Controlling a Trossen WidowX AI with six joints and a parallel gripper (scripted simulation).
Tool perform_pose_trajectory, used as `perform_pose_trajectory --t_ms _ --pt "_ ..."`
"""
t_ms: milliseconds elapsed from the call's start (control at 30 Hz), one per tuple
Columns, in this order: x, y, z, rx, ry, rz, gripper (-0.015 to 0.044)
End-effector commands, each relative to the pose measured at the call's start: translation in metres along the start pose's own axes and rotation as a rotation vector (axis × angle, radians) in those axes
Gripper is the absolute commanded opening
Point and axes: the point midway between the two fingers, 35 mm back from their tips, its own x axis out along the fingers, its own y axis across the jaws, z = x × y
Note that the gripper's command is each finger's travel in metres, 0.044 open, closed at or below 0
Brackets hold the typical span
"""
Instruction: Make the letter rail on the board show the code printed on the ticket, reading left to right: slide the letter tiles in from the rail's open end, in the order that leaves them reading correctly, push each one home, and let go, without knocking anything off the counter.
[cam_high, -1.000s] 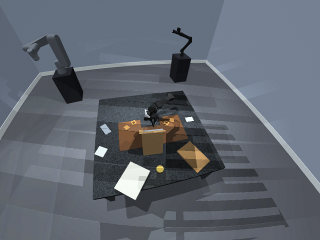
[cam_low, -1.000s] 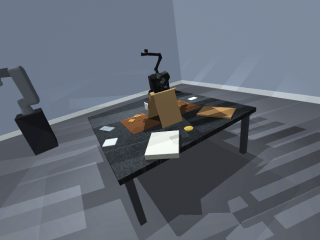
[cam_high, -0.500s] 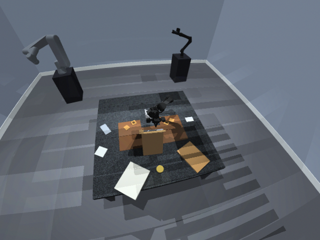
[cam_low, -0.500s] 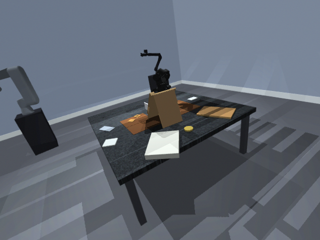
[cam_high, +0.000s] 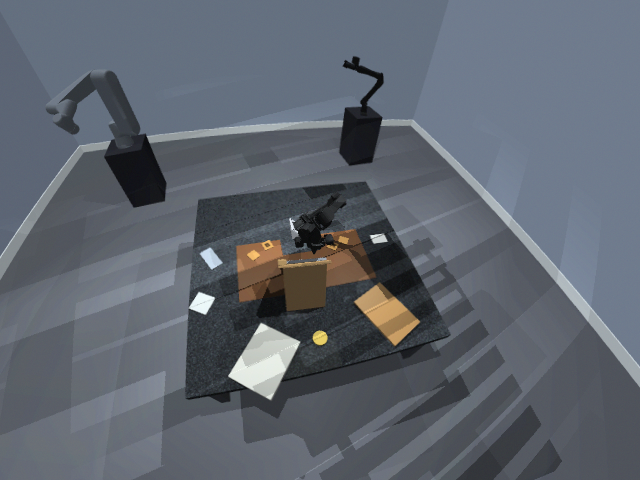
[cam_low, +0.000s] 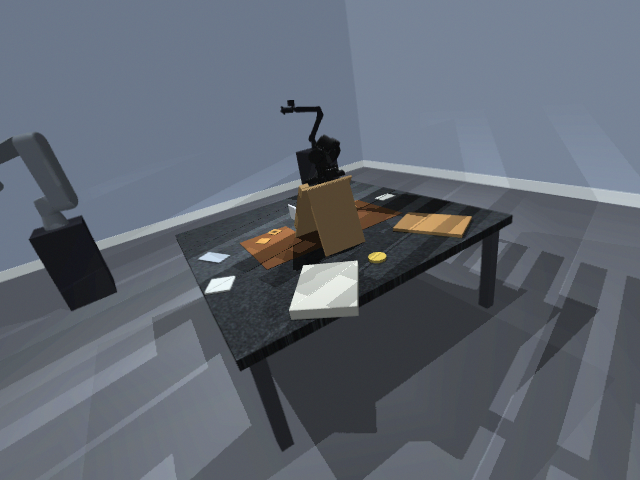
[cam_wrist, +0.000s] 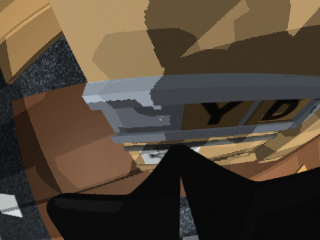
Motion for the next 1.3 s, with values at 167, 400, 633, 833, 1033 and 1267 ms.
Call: perform_pose_trajectory --t_ms 167,400,633,833,1033,1267 --pt "0.004 -0.001 0.003 -0.004 0.006 -0.002 0.0" --pt "0.007 -0.001 0.005 -0.004 0.006 -0.002 0.0" --pt "0.009 -0.001 0.007 -0.004 0.006 -0.002 0.0" --pt "0.011 -0.001 0.009 -0.004 0.006 -0.002 0.0" --pt "0.014 0.0 0.011 -0.004 0.006 -0.002 0.0" --pt "0.016 0.0 0.014 -0.004 0.005 -0.002 0.0"
